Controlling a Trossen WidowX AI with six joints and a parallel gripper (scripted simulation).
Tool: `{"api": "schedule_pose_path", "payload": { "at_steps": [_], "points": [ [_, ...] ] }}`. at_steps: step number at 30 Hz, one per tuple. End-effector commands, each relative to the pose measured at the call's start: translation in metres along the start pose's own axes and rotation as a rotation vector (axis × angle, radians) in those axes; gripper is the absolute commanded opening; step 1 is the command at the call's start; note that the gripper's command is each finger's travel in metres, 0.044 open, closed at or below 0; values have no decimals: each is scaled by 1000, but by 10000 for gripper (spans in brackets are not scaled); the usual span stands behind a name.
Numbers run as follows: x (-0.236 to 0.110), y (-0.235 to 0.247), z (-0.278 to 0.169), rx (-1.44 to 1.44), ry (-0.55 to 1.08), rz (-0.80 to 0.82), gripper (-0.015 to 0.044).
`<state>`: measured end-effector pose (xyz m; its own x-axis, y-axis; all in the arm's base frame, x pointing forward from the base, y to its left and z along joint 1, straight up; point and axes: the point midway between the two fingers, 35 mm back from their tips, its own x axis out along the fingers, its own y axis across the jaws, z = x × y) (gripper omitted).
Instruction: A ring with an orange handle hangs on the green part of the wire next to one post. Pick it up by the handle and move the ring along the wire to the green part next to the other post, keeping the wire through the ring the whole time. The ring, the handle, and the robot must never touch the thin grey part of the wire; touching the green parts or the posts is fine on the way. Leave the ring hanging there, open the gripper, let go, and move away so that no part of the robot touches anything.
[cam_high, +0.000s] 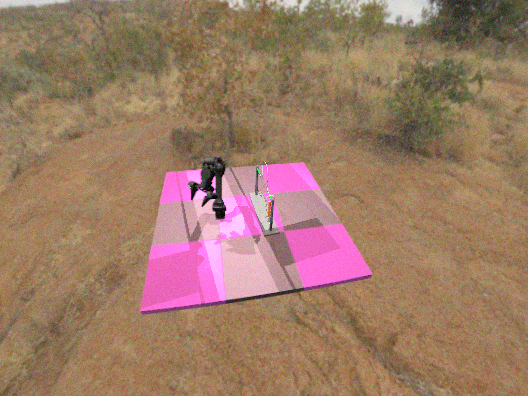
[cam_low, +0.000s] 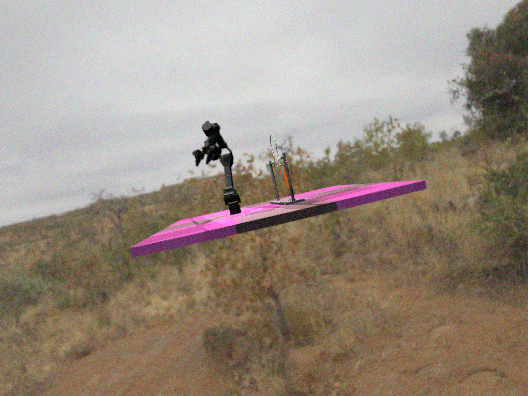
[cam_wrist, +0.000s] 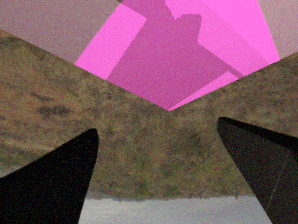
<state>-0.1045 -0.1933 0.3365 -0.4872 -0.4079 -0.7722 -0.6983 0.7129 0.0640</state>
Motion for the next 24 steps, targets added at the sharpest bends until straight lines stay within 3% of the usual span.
{"api": "schedule_pose_path", "payload": {
  "at_steps": [1, 9, 16, 24],
  "points": [
    [1, -1, 0, 4, 0, -4, 374],
    [46, -78, -1, 258, -61, -248, 164],
    [90, -163, 16, 511, -214, -509, 160],
    [118, -240, 64, 742, -500, -746, 160]
  ]
}}
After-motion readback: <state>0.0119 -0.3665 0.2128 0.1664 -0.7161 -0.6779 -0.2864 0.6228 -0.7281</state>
